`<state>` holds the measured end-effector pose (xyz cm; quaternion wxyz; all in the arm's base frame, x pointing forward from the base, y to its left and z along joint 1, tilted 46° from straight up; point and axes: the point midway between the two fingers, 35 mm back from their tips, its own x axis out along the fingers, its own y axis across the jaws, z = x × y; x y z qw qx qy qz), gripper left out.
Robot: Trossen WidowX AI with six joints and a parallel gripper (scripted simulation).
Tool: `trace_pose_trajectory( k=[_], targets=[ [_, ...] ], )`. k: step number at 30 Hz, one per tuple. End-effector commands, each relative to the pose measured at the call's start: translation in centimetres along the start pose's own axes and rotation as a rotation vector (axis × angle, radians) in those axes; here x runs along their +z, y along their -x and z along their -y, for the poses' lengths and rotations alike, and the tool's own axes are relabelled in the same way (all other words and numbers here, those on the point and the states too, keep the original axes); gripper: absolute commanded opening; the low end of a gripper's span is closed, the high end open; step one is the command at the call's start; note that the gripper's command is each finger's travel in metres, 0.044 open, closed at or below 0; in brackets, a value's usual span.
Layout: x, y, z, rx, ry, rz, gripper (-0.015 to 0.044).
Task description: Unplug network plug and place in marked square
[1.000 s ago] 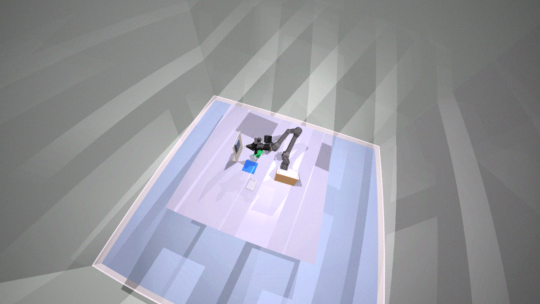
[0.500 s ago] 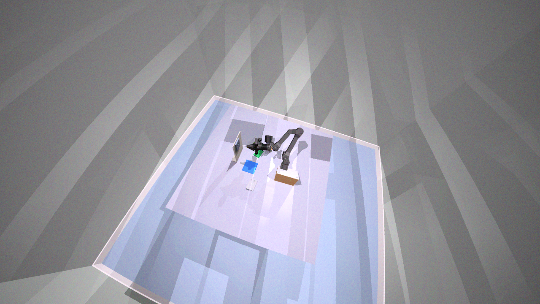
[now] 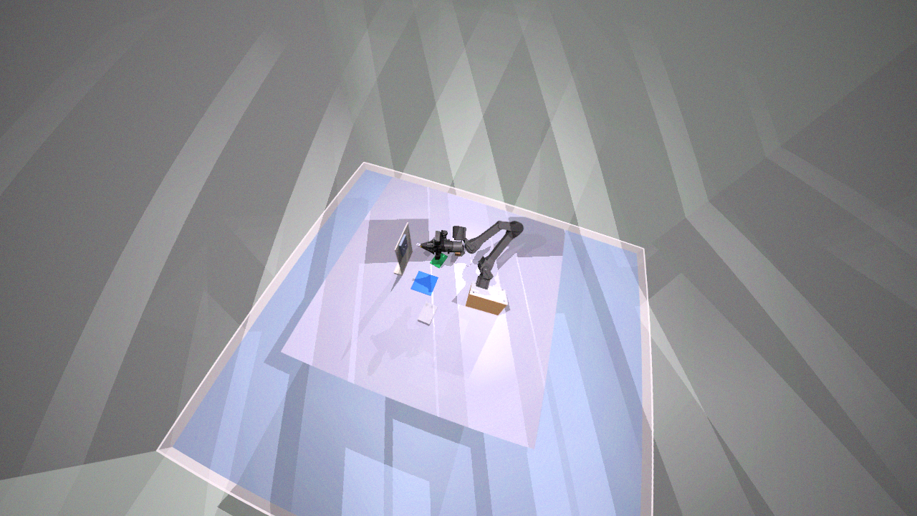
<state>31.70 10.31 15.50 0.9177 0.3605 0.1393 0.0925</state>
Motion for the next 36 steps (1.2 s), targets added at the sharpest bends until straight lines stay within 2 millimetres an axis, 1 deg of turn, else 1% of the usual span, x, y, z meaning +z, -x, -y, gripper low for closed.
trace_pose_trajectory(
  k=[1, 4, 7, 21, 36],
  targets=[
    [0.2, 0.4, -1.2, 0.005, -0.005, 0.007, 0.0],
    [0.1, 0.8, -1.8, 0.005, -0.005, 0.007, 0.0],
    [0.0, 0.7, -1.6, -0.006, -0.011, 0.004, 0.0],
    [-2.8, -1.1, 2.5, -0.249, -0.094, -0.043, 0.0],
    [-5.7, -1.9, 6.8, -0.507, -0.146, -0.04, 0.0]
  ],
)
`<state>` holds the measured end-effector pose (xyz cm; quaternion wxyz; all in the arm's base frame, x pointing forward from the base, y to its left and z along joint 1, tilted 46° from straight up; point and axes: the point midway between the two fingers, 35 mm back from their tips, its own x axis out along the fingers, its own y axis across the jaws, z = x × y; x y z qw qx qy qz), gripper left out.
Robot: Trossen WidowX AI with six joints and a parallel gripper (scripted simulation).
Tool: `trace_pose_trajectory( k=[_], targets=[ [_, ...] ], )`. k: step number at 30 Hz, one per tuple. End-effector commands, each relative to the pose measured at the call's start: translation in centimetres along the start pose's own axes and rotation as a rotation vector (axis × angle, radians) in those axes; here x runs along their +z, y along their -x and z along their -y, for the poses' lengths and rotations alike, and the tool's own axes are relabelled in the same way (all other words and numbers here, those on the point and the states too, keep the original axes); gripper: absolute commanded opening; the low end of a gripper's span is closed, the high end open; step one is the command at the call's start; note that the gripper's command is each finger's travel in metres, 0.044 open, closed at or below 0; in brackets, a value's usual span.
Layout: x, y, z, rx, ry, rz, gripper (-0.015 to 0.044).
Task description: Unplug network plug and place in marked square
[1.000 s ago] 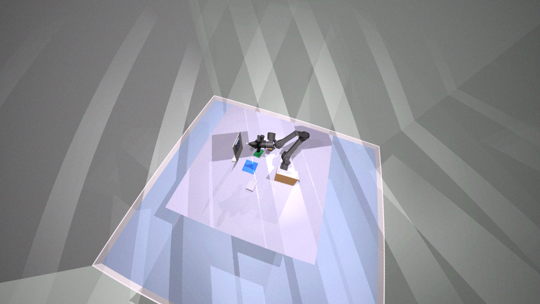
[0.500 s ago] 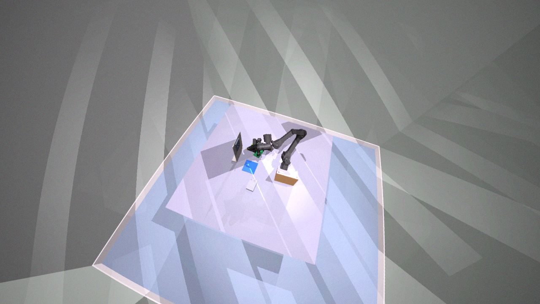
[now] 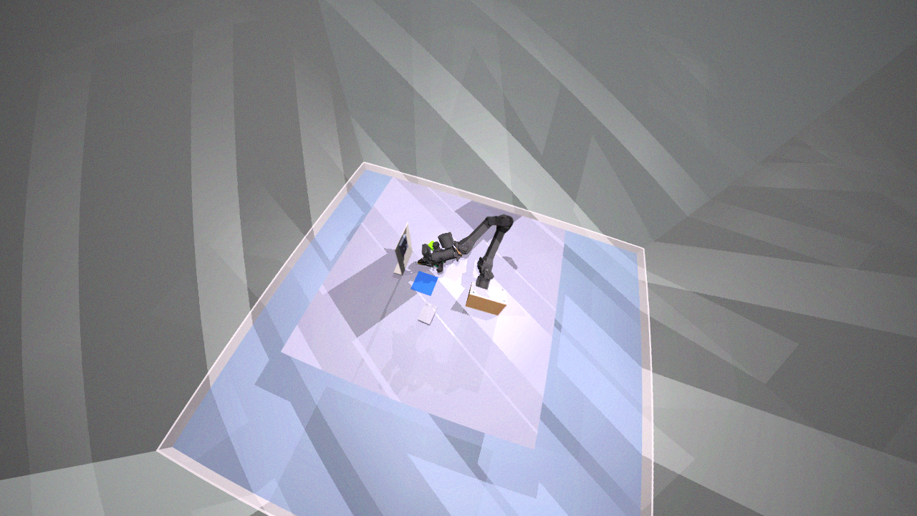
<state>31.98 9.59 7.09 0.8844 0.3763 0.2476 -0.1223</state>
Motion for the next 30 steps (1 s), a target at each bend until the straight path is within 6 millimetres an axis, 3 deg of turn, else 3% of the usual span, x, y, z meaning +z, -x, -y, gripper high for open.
trace_pose_trajectory(
  k=[1, 30],
  targets=[
    [-0.4, -0.6, 0.6, -0.056, -0.018, 0.013, 0.0],
    [-3.2, -2.8, 7.8, -0.448, -0.024, 0.199, 0.0]
  ],
)
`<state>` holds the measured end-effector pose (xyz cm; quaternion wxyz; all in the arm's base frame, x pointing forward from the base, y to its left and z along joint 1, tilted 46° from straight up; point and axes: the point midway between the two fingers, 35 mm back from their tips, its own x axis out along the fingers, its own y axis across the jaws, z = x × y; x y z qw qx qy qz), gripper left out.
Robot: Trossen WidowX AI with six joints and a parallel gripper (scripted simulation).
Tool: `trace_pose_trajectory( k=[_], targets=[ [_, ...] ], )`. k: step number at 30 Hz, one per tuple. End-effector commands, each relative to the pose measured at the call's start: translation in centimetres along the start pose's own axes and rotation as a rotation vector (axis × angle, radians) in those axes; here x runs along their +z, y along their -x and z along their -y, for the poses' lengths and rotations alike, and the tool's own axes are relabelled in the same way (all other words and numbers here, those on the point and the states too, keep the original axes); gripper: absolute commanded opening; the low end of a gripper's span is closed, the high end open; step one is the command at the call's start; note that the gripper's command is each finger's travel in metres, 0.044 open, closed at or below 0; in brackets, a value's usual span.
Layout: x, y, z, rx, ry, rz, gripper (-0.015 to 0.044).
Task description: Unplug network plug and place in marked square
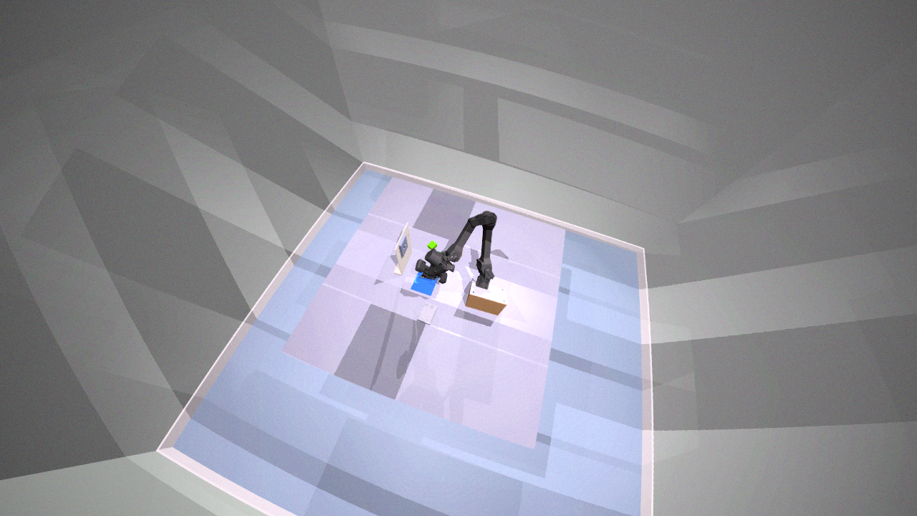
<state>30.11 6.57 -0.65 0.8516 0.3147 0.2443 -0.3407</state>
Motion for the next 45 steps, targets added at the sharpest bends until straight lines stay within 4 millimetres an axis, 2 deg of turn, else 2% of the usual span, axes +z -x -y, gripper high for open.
trace_pose_trajectory(
  k=[1, 45],
  targets=[
    [-0.2, -0.3, 0.4, -0.032, -0.002, 0.038, 0.0],
    [-0.1, -4.5, 3.6, -0.046, 0.002, 0.052, 0.0]
  ],
)
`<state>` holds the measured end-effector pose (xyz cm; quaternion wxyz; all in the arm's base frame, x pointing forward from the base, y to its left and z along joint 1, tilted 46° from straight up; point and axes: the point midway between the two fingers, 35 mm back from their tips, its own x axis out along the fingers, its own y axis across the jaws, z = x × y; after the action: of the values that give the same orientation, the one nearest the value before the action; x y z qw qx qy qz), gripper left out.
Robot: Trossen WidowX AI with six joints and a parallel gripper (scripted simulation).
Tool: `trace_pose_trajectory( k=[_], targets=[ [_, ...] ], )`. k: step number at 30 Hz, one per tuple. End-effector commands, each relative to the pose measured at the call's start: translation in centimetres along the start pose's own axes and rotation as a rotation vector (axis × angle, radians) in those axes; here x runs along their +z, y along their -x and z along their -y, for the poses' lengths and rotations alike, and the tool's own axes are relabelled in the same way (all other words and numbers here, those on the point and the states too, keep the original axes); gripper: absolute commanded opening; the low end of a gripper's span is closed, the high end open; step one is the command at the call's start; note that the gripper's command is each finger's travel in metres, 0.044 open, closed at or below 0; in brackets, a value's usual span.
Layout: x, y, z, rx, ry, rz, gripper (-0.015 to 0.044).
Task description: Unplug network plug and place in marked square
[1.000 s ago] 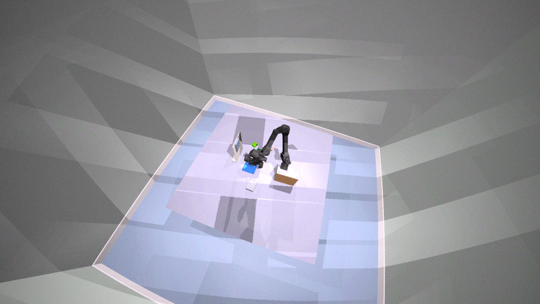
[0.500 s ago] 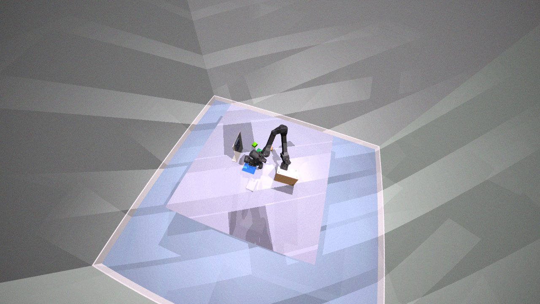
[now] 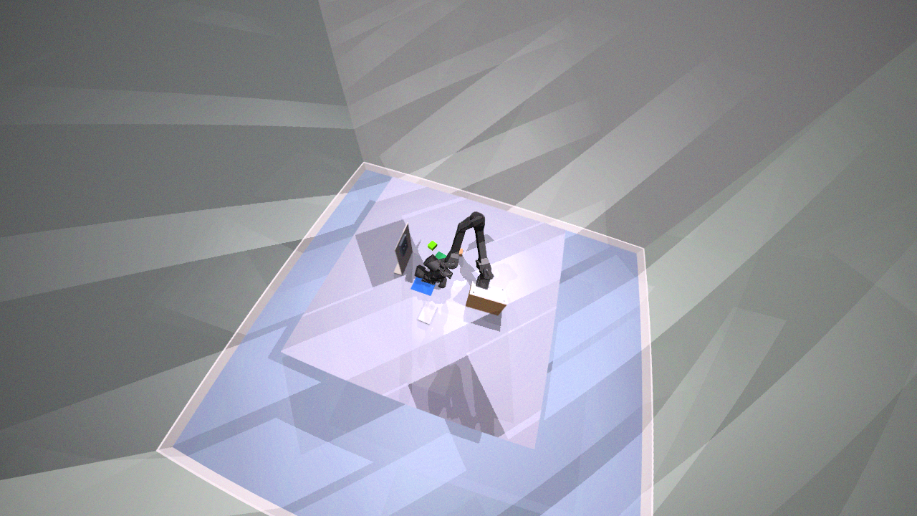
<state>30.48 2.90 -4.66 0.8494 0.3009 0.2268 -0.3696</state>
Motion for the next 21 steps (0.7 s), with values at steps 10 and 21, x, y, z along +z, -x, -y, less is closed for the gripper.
trace_pose_trajectory(
  k=[10, 21],
  targets=[
    [0.06, -0.91, 0.93, 0.002, 0.008, -0.002, 0.0],
    [0.2, -1.11, 1.01, 0.0, 0.004, 0.002, 0.0]
  ],
)
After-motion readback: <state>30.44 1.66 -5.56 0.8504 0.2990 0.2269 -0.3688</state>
